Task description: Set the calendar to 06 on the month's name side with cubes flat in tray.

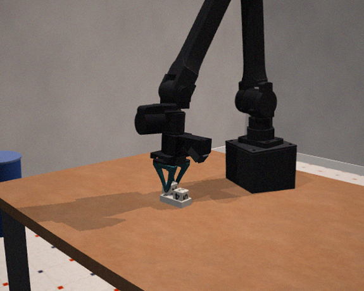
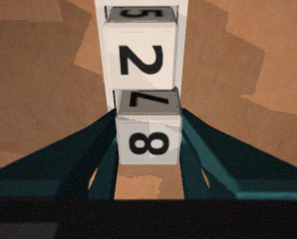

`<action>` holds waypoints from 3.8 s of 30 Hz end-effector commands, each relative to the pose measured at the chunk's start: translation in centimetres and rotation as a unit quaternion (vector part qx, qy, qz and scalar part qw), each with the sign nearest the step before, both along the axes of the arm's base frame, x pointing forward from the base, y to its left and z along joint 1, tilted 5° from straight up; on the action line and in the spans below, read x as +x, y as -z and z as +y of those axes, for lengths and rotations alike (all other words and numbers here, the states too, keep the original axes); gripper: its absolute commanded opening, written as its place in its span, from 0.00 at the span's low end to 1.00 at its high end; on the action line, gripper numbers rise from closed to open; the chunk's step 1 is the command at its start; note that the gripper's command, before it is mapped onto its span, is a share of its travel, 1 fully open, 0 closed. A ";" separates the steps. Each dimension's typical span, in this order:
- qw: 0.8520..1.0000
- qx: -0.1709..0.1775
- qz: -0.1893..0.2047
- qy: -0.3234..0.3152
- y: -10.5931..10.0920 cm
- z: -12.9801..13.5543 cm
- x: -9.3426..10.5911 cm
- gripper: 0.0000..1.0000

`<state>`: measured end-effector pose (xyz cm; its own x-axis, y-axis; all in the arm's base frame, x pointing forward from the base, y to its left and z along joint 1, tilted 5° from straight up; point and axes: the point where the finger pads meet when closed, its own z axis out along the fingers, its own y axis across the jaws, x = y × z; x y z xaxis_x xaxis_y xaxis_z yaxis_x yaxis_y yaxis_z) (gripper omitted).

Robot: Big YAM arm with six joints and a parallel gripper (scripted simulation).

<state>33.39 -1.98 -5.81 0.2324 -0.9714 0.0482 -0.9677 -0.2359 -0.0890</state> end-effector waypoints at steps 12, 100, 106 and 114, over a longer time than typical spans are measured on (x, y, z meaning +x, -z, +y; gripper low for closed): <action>1.000 0.002 0.004 -0.004 0.7 -0.2 -0.3 0.26; 1.000 0.001 -0.011 -0.003 0.0 -0.3 1.2 0.26; 1.000 0.001 -0.011 -0.003 0.0 -0.3 1.2 0.26; 1.000 0.001 -0.013 -0.003 -0.2 -0.4 1.6 0.26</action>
